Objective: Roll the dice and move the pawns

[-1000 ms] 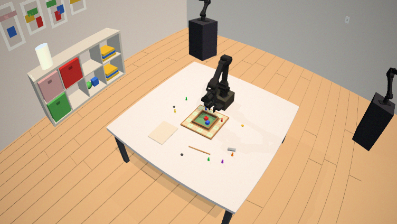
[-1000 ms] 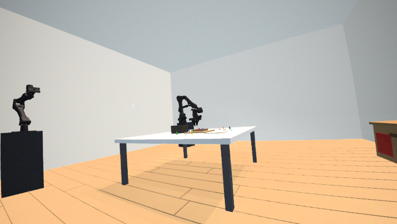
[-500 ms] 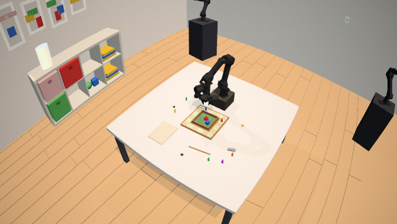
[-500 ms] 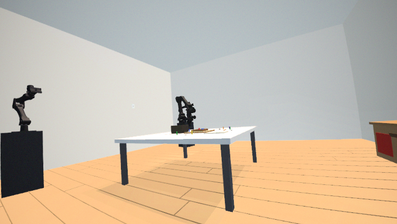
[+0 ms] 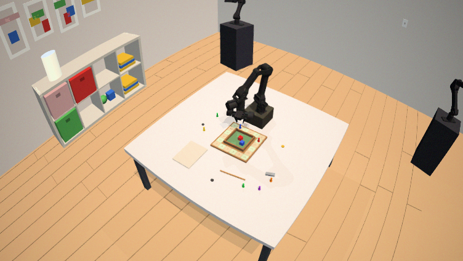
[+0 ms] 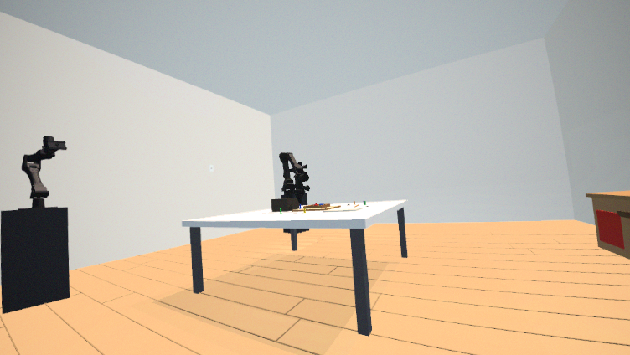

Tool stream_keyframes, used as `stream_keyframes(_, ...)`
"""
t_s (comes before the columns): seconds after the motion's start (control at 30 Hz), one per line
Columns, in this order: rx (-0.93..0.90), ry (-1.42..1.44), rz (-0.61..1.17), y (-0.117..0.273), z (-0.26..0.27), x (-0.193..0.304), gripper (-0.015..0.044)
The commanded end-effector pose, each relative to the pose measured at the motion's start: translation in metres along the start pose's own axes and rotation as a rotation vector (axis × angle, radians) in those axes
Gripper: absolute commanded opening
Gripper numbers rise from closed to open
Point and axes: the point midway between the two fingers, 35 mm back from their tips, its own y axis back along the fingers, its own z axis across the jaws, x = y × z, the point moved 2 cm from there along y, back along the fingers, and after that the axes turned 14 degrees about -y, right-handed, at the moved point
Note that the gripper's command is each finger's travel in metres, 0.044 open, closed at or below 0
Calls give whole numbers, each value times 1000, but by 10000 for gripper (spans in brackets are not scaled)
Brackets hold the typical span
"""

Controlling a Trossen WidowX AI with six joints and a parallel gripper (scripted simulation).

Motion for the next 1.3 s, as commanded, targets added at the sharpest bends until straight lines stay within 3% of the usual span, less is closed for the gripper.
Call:
stream_keyframes(0.0, -6, 5, 6, -7, 1, 2, 200)
stream_keyframes(0.77, -7, 5, 7, -41, 2, 3, 200)
stream_keyframes(0.93, -7, 5, 7, -41, 2, 3, 69)
stream_keyframes(1.27, -7, 5, 7, -41, 2, 3, 2)
